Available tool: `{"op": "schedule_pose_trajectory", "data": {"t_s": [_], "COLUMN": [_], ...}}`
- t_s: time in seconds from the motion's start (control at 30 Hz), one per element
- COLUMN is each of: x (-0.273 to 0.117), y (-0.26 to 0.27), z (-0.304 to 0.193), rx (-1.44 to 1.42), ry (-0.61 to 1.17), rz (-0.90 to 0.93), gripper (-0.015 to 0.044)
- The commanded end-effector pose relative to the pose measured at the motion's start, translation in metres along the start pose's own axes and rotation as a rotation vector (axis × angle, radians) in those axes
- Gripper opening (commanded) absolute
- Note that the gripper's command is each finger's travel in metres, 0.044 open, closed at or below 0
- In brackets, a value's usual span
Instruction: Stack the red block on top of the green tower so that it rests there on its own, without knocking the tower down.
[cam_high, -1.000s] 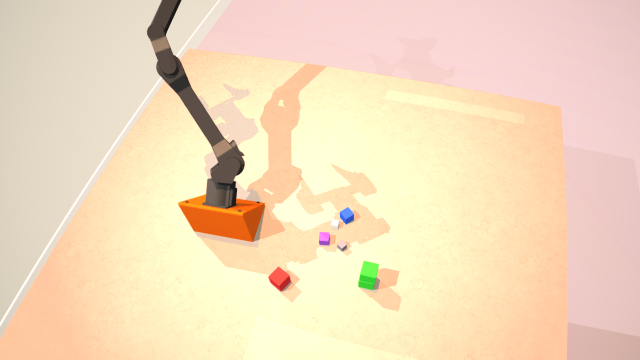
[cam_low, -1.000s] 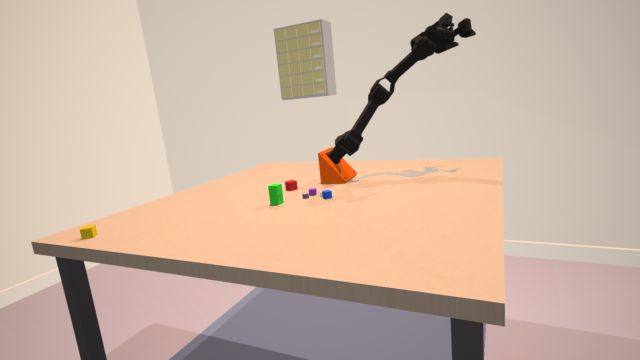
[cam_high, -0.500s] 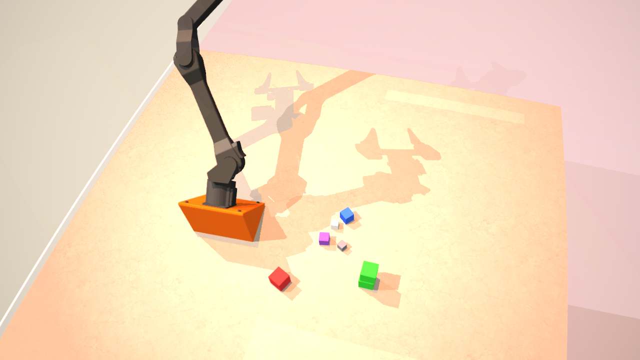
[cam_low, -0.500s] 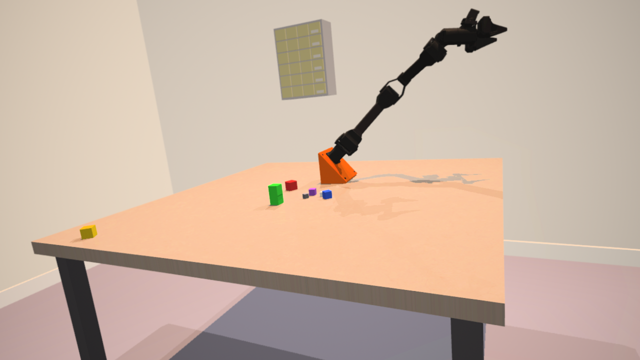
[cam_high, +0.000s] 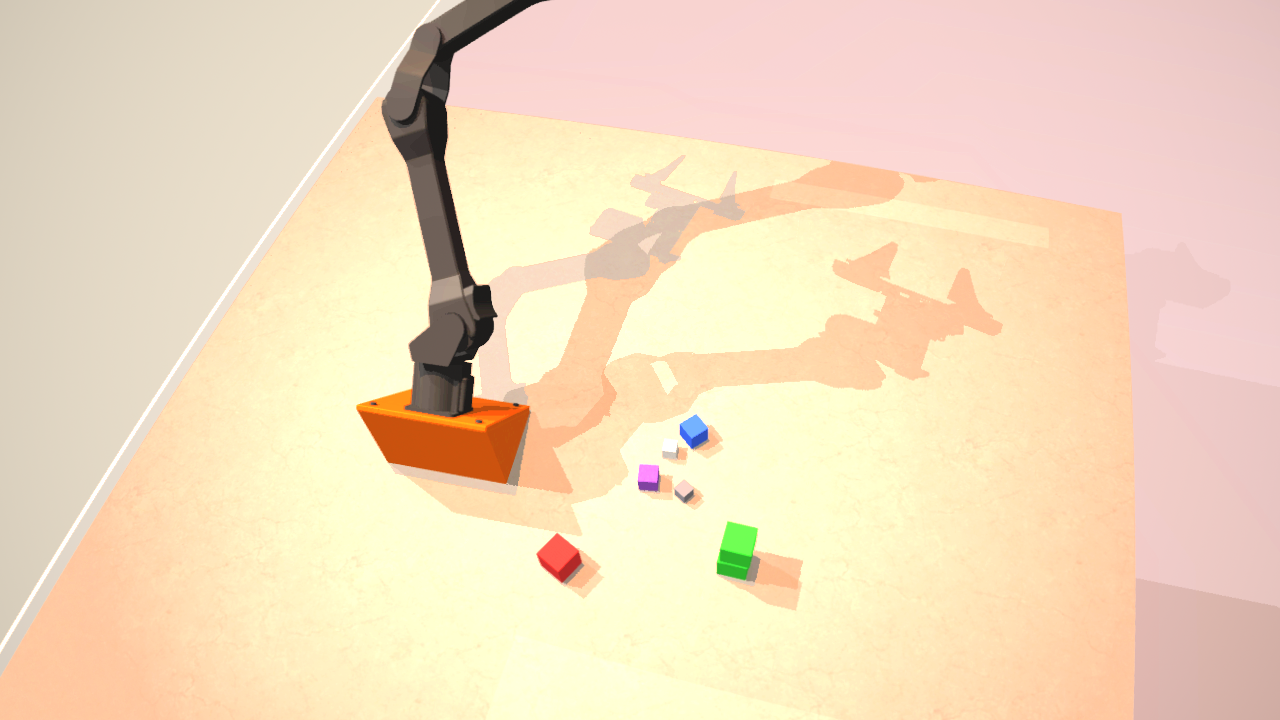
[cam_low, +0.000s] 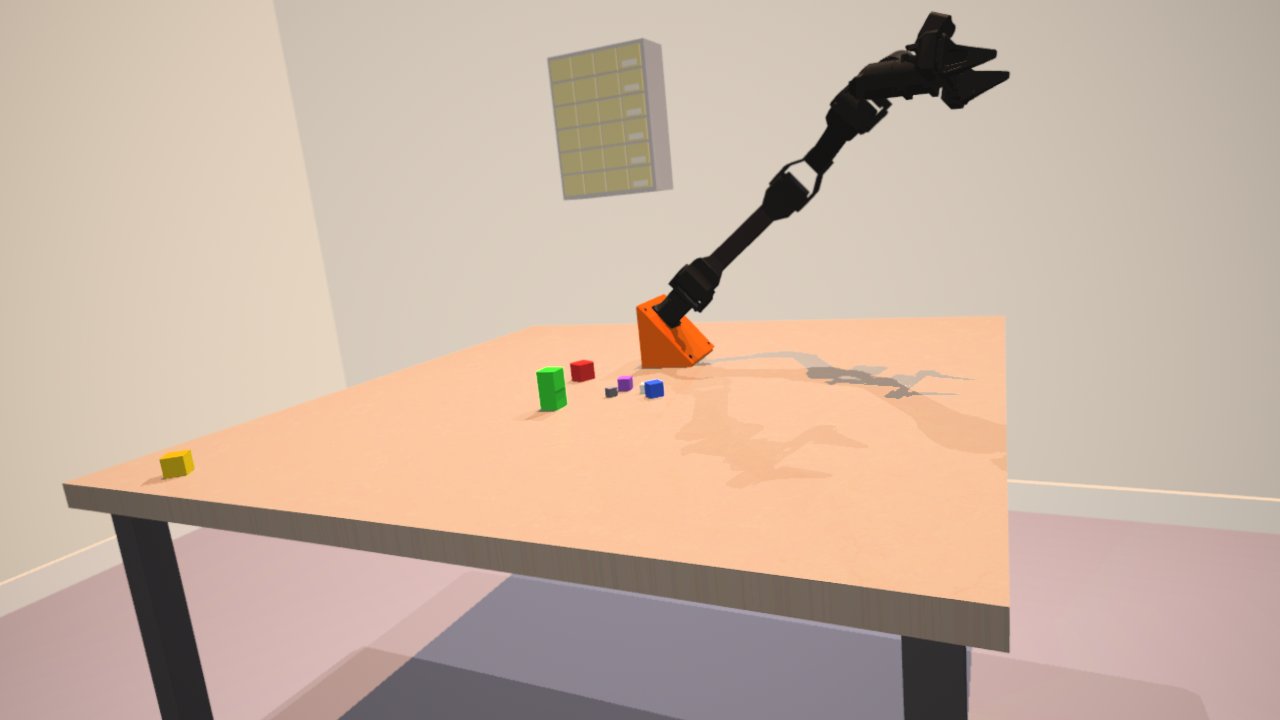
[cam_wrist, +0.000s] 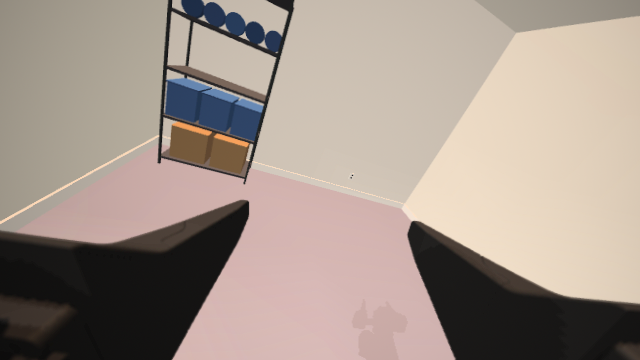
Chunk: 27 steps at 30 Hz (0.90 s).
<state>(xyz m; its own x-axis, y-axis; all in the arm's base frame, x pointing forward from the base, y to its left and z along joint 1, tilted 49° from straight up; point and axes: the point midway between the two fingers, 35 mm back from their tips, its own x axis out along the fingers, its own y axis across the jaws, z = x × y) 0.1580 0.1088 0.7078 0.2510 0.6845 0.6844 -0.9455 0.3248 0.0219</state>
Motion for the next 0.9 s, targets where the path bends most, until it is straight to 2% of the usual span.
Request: {"op": "schedule_pose_trajectory", "data": {"t_s": [0.0,0.2,0.43,0.87], "x": [-0.009,-0.040,-0.098,-0.249], "y": [-0.071,-0.153,-0.240,-0.352], "z": [-0.027,-0.060,-0.101,-0.182], "rx": [0.006,-0.010,-0.012,0.088], "ry": [0.048,0.135,0.256,0.516], "rz": [-0.168,-0.383,-0.627,-1.024], "gripper": [0.0440,0.0440,0.0440,0.0440]}}
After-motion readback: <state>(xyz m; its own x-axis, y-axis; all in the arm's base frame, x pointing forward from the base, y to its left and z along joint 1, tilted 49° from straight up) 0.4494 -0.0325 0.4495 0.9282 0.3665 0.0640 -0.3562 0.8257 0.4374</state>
